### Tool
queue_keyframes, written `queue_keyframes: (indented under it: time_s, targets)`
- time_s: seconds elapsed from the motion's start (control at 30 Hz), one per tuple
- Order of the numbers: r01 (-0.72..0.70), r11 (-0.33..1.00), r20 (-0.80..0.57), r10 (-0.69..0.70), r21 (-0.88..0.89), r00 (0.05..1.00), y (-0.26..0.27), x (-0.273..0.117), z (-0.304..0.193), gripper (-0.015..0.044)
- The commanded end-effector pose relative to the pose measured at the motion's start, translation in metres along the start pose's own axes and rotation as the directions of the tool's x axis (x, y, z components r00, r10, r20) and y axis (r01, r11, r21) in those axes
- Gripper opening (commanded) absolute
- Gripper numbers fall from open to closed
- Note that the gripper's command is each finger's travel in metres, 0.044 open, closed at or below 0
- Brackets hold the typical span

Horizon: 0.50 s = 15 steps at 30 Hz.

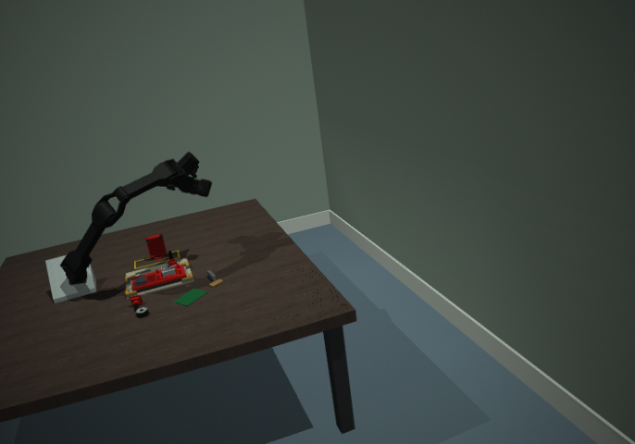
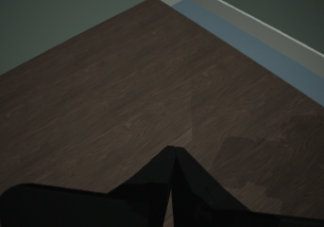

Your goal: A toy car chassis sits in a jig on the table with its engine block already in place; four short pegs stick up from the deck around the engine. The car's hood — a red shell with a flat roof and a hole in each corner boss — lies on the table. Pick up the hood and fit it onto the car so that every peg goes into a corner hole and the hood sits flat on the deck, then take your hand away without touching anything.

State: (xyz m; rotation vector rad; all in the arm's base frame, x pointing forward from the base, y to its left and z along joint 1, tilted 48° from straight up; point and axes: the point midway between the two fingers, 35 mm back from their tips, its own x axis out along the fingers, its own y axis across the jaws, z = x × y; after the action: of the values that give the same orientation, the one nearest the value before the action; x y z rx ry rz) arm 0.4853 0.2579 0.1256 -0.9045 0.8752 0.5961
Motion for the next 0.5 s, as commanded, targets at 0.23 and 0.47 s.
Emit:
queue_keyframes:
  time_s: [0.23, 0.47]
  targets:
    - [-0.48, 0.388, -0.496, 0.066, -0.787, 0.866, 0.134, 0.054, -0.082, 0.0]
    - [-0.687, -0.379, -0.724, -0.061, -0.621, 0.688, 0.193, 0.054, -0.135, 0.0]
